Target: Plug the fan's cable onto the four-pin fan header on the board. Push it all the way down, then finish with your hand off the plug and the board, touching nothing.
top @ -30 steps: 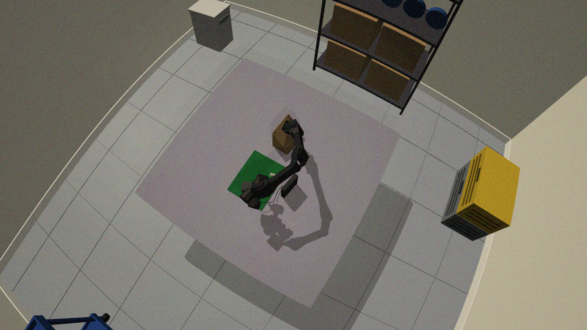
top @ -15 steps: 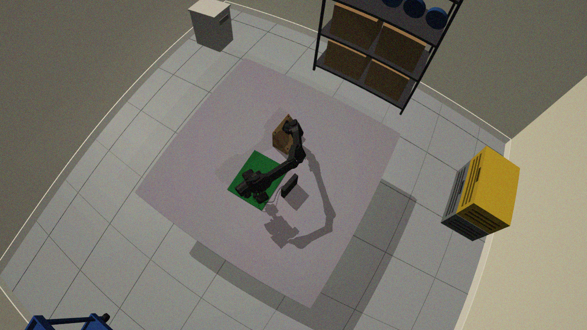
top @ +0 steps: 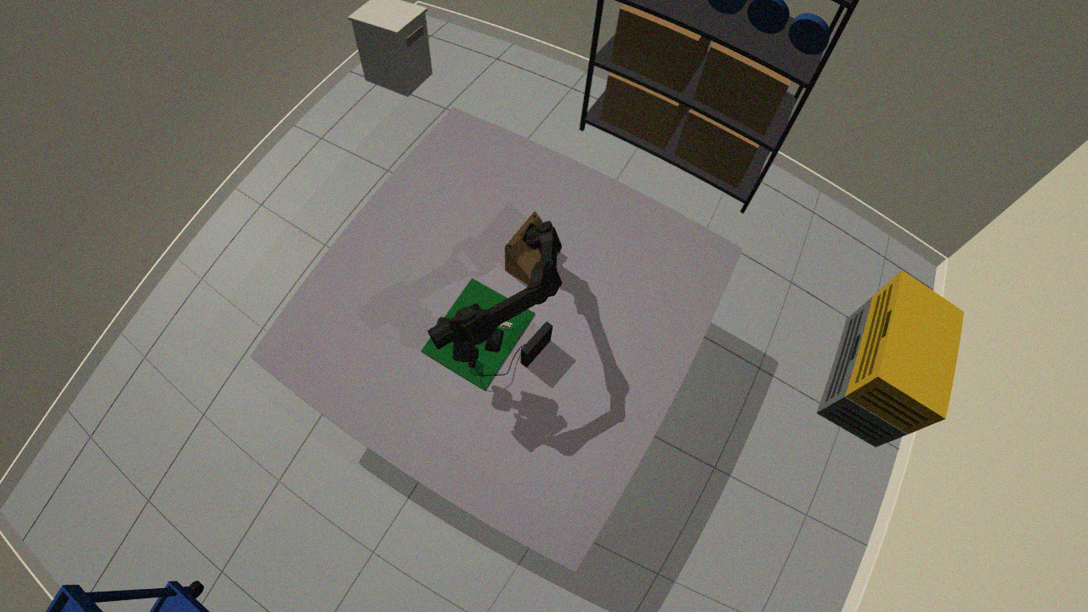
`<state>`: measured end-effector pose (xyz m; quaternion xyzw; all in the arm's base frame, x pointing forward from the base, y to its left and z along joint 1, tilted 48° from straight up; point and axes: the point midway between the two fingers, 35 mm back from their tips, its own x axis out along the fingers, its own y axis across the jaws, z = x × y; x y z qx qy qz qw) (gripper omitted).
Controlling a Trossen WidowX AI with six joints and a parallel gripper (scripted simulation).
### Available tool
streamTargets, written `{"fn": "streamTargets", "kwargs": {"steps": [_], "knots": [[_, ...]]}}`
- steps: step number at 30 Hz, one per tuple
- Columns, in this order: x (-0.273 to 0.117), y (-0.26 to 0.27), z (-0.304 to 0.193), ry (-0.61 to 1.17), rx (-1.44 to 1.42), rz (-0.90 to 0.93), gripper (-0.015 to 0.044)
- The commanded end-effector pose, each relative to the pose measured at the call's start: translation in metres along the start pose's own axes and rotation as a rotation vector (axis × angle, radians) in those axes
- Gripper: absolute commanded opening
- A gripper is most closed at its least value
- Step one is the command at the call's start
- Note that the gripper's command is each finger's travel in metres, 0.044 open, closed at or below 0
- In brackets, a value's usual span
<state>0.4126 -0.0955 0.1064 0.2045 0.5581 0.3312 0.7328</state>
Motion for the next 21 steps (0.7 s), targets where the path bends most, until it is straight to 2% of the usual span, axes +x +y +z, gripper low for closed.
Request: {"fn": "streamTargets", "kwargs": {"steps": [1, 7, 10, 15, 21], "knots": [[-0.010, -0.004, -0.003, -0.018, -0.115, 0.001, 0.0440], [-0.004, -0.005, -0.002, -0.017, -0.115, 0.000, 0.0440], [0.019, -0.006, 0.001, -0.017, -0.115, -0.002, 0.0440], [0.080, -0.004, 0.001, -0.020, -0.116, 0.002, 0.0440], [0.090, -0.003, 0.000, -0.020, -0.116, 0.004, 0.0440]]}}
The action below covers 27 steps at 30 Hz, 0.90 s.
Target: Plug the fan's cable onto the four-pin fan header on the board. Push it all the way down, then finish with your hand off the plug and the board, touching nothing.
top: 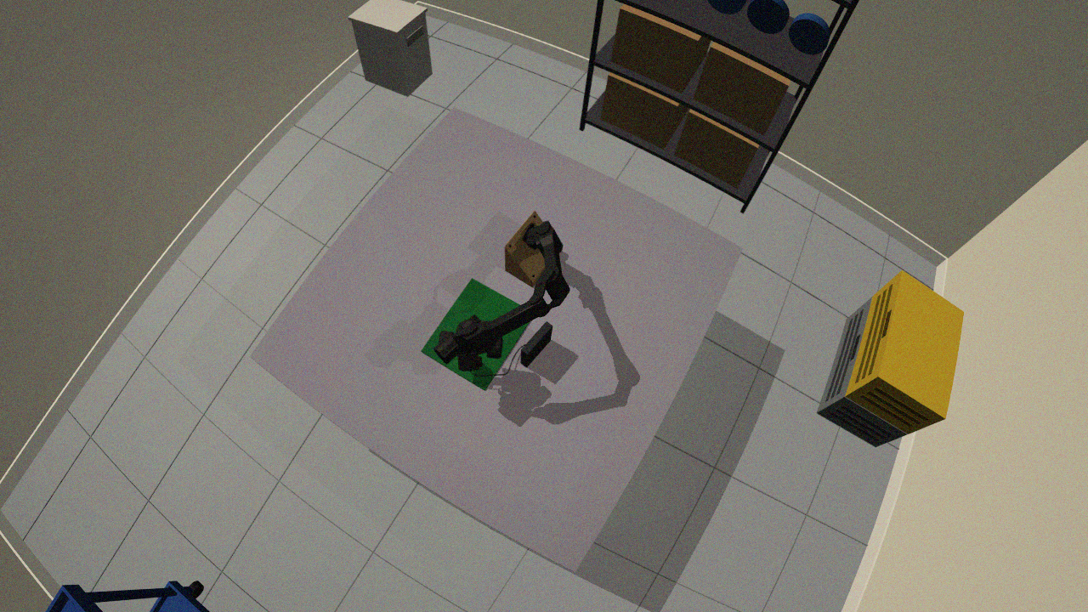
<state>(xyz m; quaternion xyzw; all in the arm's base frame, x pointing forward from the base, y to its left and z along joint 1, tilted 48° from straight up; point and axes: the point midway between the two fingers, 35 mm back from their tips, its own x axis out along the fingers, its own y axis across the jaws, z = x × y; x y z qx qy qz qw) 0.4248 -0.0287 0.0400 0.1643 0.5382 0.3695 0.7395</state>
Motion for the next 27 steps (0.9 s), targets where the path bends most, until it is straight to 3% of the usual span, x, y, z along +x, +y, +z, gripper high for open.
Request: {"fn": "streamTargets", "kwargs": {"steps": [1, 27], "knots": [[-0.004, -0.002, 0.003, -0.025, 0.001, -0.013, 0.0440], [0.037, -0.003, 0.004, -0.026, 0.001, -0.011, 0.0440]]}}
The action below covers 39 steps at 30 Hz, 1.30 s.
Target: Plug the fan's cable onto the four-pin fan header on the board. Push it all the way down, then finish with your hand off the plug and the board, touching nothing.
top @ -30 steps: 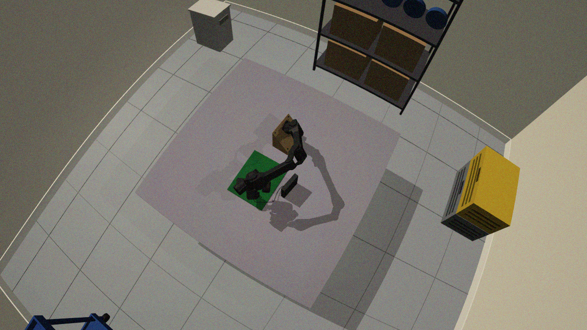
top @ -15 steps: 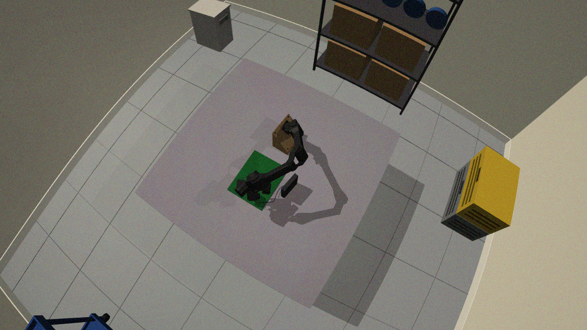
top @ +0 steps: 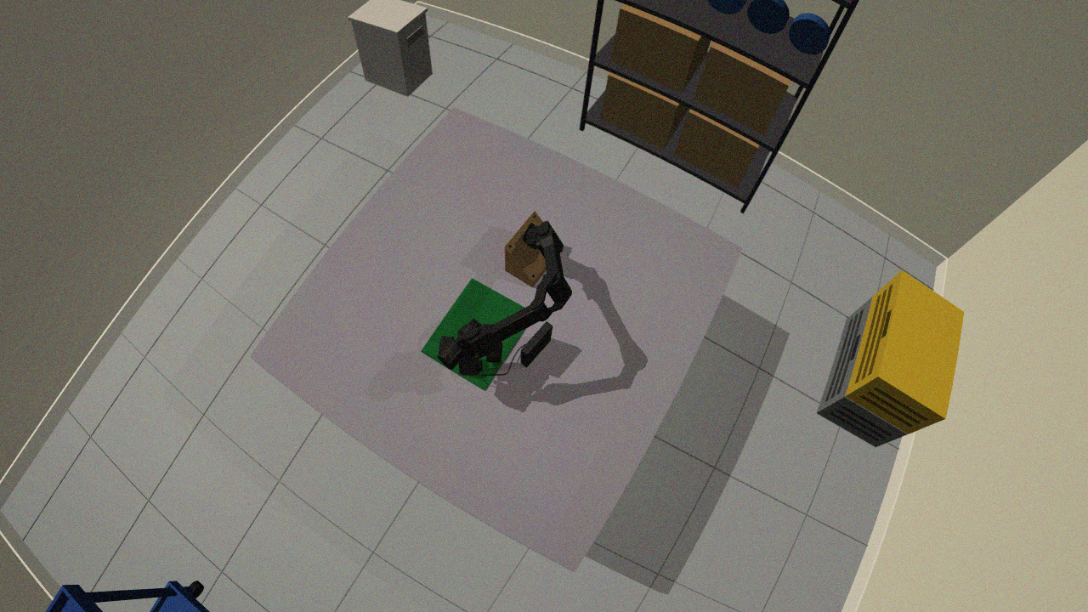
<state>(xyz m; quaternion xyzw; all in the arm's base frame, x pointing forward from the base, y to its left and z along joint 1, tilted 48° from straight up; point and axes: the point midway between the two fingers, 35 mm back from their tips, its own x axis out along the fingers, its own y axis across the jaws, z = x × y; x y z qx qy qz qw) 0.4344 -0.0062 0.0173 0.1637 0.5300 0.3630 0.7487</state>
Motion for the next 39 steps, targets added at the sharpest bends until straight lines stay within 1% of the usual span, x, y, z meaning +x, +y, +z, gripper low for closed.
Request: {"fn": "streamTargets", "kwargs": {"steps": [1, 6, 22, 26, 30, 36, 39], "knots": [[0.006, 0.000, 0.000, -0.003, 0.004, 0.003, 0.0440], [0.011, 0.001, 0.000, -0.003, 0.004, 0.004, 0.0440], [0.009, 0.001, 0.000, 0.001, 0.000, 0.001, 0.0020], [0.006, 0.001, 0.000, 0.001, 0.000, 0.001, 0.0000], [-0.037, 0.000, -0.001, -0.001, 0.004, 0.002, 0.0000], [-0.039, 0.000, -0.001, -0.002, -0.001, 0.002, 0.0000], [-0.041, 0.006, -0.007, -0.001, -0.080, 0.002, 0.0000]]}}
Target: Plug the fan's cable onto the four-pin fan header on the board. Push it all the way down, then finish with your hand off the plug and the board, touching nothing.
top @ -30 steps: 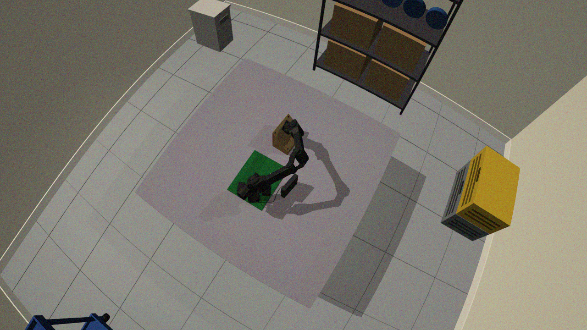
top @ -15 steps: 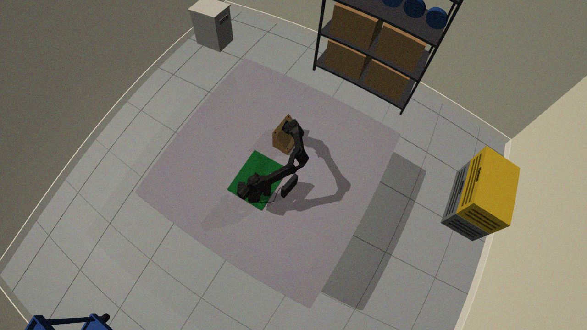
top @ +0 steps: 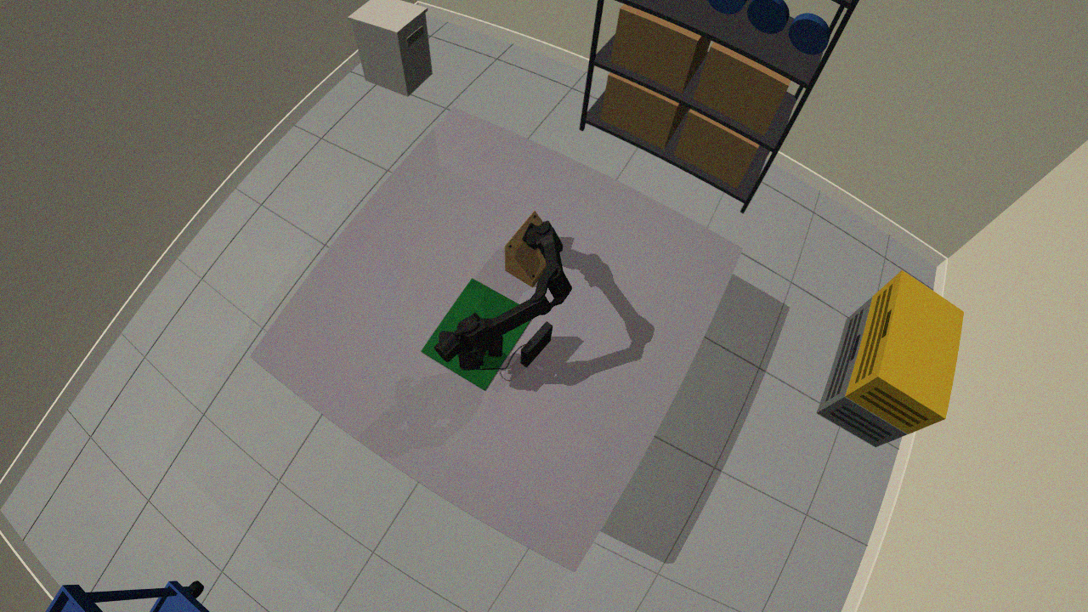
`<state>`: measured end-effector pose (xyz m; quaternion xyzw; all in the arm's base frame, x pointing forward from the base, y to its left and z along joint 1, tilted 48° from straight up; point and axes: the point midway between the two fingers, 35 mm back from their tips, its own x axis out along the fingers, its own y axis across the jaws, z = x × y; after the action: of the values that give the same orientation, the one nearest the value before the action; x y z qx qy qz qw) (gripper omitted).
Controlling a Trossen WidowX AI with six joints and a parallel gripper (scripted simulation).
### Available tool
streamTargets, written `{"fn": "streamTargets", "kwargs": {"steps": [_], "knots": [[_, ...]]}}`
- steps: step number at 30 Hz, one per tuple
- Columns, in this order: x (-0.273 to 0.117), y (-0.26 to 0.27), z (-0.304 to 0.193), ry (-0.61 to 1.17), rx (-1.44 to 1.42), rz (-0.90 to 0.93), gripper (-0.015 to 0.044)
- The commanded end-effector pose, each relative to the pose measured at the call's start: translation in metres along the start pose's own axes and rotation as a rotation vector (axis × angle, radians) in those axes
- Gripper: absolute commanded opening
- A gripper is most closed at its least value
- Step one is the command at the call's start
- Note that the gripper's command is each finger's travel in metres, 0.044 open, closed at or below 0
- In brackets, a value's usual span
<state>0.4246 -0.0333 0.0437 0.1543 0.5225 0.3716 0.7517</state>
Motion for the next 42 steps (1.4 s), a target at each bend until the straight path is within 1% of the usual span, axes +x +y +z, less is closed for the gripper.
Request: {"fn": "streamTargets", "kwargs": {"steps": [1, 19, 36, 42], "knots": [[-0.002, 0.006, -0.007, 0.004, -0.084, -0.001, 0.0000], [-0.006, 0.049, -0.061, 0.006, -0.696, 0.002, 0.0000], [0.000, 0.090, -0.122, 0.006, -1.274, 0.007, 0.0000], [0.002, 0.093, -0.128, 0.006, -1.324, 0.007, 0.0000]]}}
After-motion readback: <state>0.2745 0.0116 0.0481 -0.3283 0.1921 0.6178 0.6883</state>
